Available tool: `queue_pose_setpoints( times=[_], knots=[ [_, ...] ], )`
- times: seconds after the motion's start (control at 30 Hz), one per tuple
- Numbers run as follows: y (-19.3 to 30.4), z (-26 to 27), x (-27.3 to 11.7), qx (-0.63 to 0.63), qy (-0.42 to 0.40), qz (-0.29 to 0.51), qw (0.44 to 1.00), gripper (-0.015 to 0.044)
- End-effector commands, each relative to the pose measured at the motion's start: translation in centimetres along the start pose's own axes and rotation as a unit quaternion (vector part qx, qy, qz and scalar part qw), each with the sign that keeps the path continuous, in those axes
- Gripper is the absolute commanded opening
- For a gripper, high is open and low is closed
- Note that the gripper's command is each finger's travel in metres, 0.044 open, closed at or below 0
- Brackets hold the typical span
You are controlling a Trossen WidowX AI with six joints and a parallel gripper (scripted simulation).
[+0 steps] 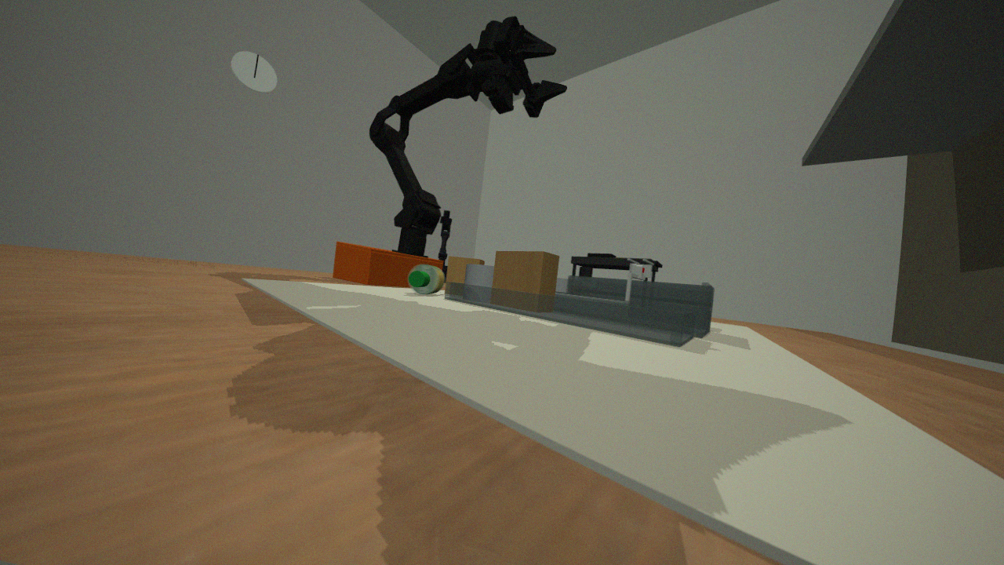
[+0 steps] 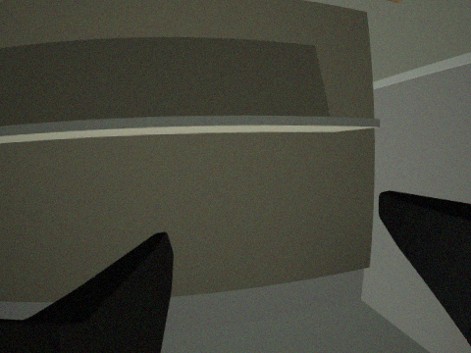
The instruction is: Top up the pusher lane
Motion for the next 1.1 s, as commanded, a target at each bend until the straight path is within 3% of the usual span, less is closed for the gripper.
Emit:
queue_pose_setpoints(
  times=[0.0,0.17,0.3,0.47,0.77,1.07],
  knots=[
    [-0.1,-0.1,0.2,-0.009,0.002,-0.004,1.0,0.0426],
    [-3.6,-2.1,3.8,-0.231,0.069,-0.093,0.966,0.044],
    [-7.1,-4.1,6.3,-0.422,0.162,-0.147,0.88,0.044],
    [-9.9,-5.7,7.8,-0.549,0.246,-0.164,0.782,0.044],
    [-14.8,-8.2,9.2,-0.707,0.396,-0.14,0.569,0.044],
    [-19.6,-10.3,9.3,-0.781,0.537,-0.048,0.315,0.044]
  ],
)
Point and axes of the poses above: the point midway between the two fingers, 35 mm back from their tips, its own x axis out along the fingers, its own z axis across the jaws, y = z × x, the point moved 6 cm from there along -x, back along the fingers, and after that the axes turned 6 degrees about -x, right-handed, at the moved point
